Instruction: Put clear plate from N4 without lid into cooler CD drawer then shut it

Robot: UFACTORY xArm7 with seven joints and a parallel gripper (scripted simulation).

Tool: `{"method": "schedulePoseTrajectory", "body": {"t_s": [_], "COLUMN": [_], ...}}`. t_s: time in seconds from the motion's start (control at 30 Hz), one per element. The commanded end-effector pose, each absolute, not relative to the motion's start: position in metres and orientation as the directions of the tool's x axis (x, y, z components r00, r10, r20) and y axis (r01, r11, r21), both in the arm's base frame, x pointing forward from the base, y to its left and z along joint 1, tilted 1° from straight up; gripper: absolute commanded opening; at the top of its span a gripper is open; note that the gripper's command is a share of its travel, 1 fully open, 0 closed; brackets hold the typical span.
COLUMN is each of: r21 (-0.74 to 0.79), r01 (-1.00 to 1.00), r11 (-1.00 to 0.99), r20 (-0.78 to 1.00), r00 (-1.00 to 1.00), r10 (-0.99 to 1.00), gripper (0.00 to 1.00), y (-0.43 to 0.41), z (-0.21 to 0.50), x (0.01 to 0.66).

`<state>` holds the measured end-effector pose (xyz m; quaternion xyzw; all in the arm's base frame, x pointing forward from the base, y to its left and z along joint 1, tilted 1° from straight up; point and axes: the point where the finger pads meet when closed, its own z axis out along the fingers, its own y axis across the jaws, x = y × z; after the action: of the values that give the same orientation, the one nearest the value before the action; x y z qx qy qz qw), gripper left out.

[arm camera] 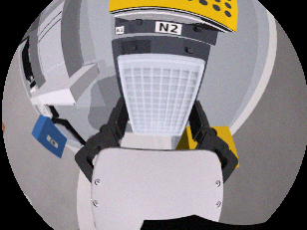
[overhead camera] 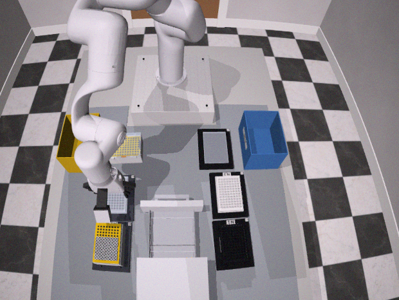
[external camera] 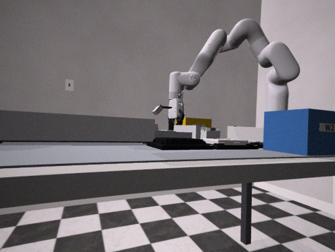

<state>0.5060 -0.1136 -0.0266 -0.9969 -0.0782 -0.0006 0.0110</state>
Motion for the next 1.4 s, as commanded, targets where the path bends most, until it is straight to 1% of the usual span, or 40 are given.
{"method": "schedulePoseTrajectory", "body": {"t_s": [0.0, 1.37], "r21": [-0.020, -0.019], "r01": [0.156, 0.156], "r11": [-0.988, -0.988], "r20": [0.008, 0.008], "r00": [0.988, 0.988], "r10": [0.156, 0.156], "gripper": [0.00, 0.00], "y": [-0.114, -0.116], "z": [-0.018, 0.040], "x": [0.508, 0.508]}}
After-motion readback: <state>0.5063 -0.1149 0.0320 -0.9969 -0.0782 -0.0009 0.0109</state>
